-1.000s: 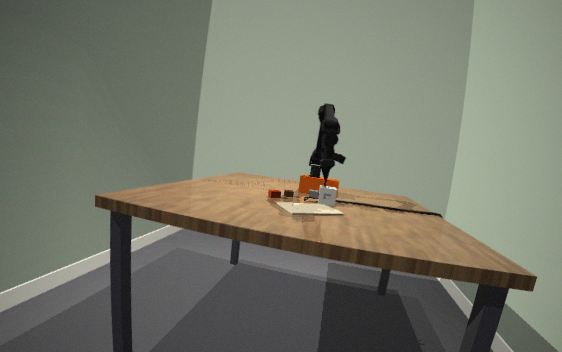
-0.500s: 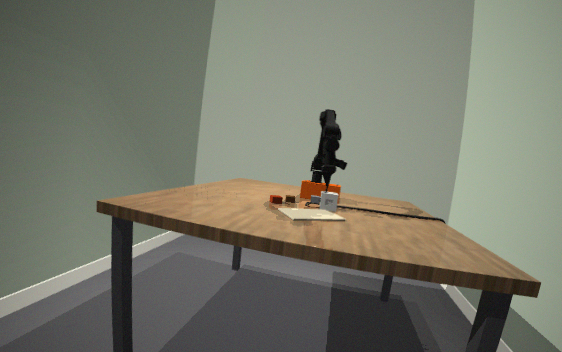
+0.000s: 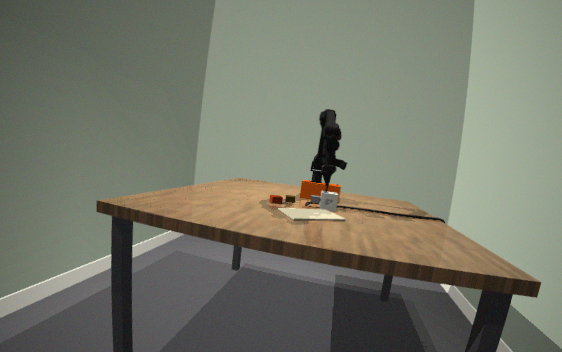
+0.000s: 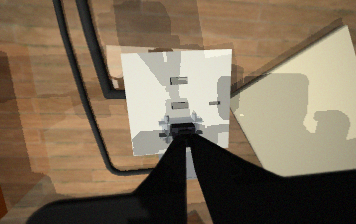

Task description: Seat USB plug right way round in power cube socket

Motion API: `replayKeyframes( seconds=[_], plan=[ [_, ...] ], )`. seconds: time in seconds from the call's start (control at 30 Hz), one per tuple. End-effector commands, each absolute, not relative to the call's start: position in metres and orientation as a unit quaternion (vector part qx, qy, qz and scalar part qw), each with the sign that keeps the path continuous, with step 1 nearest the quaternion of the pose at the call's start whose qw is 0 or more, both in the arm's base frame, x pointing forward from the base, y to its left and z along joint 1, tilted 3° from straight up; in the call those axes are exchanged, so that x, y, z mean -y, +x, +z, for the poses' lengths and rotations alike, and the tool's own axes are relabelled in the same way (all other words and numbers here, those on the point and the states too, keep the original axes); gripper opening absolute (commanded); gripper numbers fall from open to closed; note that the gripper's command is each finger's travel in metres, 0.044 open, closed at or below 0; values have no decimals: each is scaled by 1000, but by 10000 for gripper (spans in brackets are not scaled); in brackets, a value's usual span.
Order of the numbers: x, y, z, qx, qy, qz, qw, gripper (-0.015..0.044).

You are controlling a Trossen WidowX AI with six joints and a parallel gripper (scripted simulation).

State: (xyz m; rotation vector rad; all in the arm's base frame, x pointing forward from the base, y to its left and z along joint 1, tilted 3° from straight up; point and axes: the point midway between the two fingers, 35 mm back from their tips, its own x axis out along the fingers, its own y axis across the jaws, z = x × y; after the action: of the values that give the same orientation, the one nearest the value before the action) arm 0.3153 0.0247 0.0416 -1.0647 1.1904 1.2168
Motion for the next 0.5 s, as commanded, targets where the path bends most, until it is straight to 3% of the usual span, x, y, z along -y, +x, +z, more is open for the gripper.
replayKeyframes(
  seconds=[0.0, 0.47],
  plan=[
    [-25, 316, 40, -498, -448, 512, 537, 0],
    [-25, 316, 39, -498, -448, 512, 537, 0]
  ],
)
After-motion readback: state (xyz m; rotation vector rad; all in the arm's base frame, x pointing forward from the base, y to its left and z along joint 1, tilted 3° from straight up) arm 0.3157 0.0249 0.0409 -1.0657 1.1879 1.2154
